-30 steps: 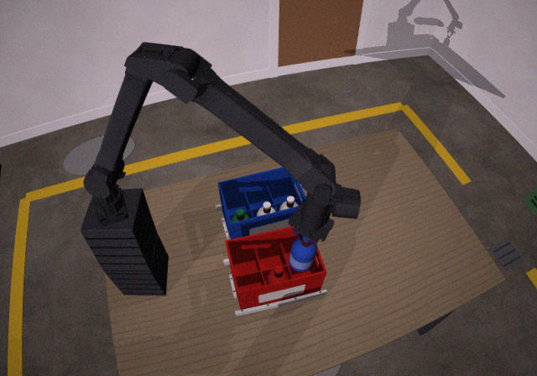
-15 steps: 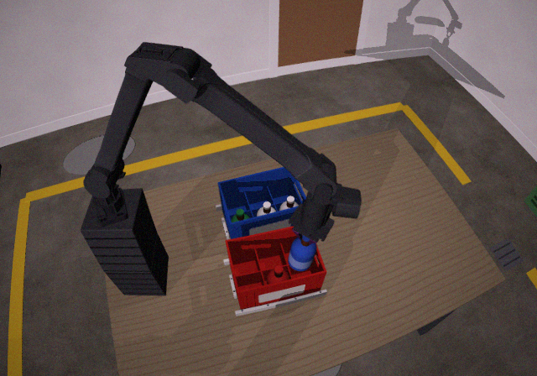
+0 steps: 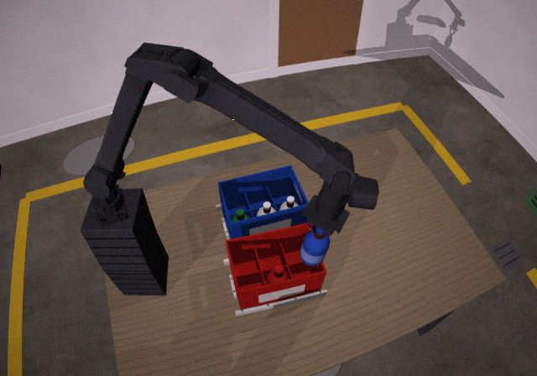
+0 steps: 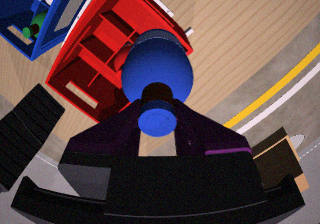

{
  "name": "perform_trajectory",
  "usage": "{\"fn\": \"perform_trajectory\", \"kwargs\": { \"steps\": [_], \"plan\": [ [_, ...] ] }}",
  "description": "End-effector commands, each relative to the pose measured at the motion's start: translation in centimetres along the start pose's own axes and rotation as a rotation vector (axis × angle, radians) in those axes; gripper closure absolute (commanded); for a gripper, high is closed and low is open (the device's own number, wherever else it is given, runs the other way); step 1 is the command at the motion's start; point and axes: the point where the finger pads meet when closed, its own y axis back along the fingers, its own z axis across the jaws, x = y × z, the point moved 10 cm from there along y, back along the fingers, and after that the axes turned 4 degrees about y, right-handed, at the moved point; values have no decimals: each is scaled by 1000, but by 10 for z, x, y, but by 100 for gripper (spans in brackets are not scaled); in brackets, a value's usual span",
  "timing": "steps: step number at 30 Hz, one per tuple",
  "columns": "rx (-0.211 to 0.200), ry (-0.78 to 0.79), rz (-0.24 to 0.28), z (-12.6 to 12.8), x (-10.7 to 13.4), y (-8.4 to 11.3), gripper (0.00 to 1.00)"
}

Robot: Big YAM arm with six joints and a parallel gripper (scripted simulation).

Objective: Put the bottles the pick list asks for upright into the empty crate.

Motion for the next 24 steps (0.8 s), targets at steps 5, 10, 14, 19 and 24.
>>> {"fn": "perform_trajectory", "kwargs": {
  "steps": [5, 10, 14, 19, 24],
  "plan": [
    [136, 9, -47, -33, -3, 78, 100],
    [135, 9, -47, -34, -2, 81, 100],
    [135, 9, -47, -33, -1, 81, 100],
    [134, 9, -47, -32, -1, 81, 100],
    [133, 9, -47, -31, 0, 82, 100]
  ]
}}
